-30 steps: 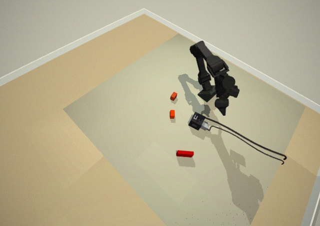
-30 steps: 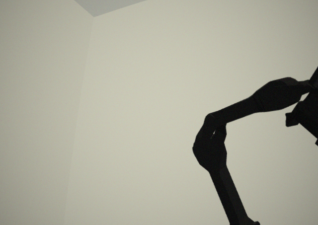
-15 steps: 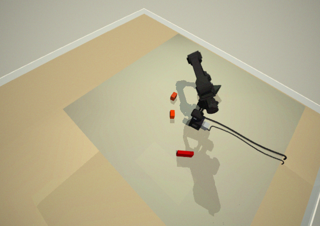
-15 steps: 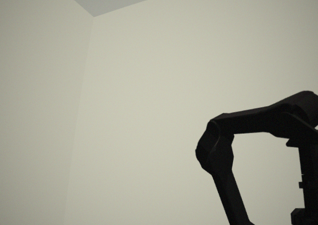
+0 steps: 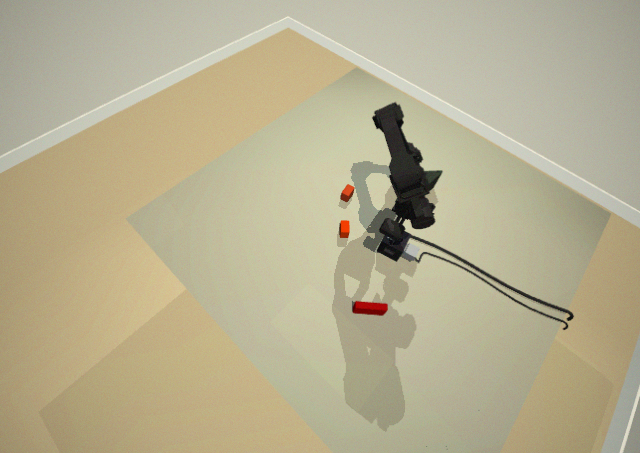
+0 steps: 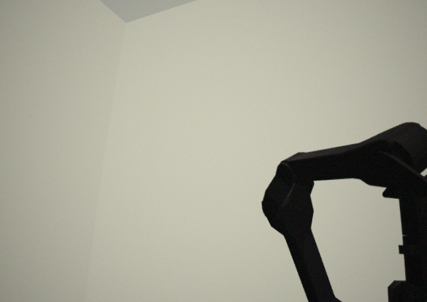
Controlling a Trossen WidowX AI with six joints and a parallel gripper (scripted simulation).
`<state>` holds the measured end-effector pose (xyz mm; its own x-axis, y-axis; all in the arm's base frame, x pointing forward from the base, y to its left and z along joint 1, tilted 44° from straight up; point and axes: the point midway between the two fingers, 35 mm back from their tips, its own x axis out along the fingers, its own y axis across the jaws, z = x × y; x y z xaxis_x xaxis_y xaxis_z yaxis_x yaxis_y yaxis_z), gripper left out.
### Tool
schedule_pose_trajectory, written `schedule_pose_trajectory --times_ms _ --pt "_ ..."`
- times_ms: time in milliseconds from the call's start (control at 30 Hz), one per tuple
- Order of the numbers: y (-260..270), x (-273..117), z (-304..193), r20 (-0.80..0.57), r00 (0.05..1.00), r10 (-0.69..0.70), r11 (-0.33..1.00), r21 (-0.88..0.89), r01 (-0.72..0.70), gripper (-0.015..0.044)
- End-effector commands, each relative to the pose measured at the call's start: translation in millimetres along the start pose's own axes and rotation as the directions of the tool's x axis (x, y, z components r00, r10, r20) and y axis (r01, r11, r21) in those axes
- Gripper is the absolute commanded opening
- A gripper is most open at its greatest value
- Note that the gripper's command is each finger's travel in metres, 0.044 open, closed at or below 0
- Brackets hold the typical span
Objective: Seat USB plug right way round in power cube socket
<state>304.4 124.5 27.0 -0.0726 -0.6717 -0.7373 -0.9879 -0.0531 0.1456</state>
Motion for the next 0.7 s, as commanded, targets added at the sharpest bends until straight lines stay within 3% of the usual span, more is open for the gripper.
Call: schedule_pose_trajectory --times_ms 0,667 --pt "0.7 6.7 -0.2 -0.011 1.000 0.006 1.000 -0.005 -0.006 0.0440" --pt "0.5 26.8 -0.6 -0.011 1.000 0.006 1.000 -0.005 -0.006 0.0440"
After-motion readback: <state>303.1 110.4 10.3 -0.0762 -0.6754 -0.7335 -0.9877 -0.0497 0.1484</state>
